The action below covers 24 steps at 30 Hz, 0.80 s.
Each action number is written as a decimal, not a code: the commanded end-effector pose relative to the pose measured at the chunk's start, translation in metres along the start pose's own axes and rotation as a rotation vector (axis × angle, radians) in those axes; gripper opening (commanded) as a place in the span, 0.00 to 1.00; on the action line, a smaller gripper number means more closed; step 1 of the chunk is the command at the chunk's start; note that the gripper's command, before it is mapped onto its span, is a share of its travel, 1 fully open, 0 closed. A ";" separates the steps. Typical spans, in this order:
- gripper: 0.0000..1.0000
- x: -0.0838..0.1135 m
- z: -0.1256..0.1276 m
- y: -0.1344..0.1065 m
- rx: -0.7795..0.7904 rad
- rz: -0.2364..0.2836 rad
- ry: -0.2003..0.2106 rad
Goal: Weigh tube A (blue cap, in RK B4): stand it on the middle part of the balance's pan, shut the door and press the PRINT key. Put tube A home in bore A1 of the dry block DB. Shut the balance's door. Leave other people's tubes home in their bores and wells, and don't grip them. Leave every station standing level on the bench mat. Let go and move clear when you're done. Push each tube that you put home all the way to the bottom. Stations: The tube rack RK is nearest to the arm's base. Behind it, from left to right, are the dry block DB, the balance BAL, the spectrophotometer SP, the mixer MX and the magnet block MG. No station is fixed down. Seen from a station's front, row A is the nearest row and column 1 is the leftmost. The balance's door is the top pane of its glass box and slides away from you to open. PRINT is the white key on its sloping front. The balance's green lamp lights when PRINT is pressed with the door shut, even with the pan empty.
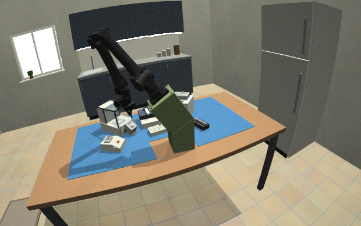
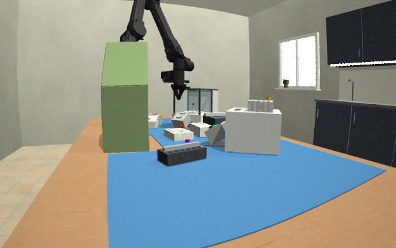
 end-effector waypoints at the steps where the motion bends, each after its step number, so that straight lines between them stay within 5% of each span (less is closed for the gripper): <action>1: 0.00 -0.005 -0.004 -0.002 0.126 0.000 -0.005; 14: 0.00 0.008 -0.005 -0.005 0.113 0.006 -0.014; 24: 0.00 0.004 0.007 0.000 0.111 -0.007 0.024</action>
Point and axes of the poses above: the point where the finger pads meet when closed, its own x axis back along the fingers, its own z axis across the jaws, y = z × x, the point moved 2 cm from there along x, back along the fingers, and after that the axes turned 9 degrees about x, right-handed, at the moved point
